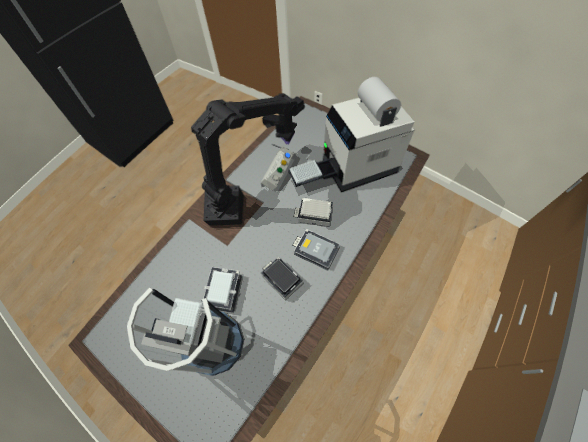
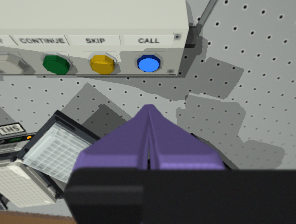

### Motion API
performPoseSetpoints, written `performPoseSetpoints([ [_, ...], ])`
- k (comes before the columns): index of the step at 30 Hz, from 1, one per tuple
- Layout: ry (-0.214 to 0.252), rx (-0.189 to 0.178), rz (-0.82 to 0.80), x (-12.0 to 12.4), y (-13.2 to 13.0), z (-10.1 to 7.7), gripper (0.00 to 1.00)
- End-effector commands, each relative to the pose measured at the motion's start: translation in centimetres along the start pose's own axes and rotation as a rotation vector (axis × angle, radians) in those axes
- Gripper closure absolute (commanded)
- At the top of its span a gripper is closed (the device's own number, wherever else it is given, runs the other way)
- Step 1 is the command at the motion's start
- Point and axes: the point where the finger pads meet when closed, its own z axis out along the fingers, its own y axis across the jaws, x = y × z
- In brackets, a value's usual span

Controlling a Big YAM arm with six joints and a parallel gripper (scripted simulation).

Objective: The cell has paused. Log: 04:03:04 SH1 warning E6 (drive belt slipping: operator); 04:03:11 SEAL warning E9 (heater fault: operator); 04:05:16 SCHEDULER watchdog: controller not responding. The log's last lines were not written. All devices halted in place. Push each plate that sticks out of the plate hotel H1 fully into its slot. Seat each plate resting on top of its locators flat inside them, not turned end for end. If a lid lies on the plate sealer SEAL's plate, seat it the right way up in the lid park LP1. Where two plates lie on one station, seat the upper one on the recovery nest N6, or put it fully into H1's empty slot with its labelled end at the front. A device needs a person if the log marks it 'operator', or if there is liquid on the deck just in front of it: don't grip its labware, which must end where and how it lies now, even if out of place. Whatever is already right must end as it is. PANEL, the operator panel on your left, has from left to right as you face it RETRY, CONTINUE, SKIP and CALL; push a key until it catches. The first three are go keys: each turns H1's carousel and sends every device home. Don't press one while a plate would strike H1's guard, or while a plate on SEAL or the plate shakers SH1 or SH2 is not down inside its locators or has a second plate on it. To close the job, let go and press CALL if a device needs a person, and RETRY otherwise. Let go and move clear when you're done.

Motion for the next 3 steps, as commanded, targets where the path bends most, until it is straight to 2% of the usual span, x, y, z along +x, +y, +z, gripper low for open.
performPoseSetpoints([
  [1, 0.008, 0.025, 0.006, 0.46, -1.13, -1.07, 1.00],
  [3, 0.008, 0.025, 0.006, 0.46, -1.13, -1.07, 1.00],
])
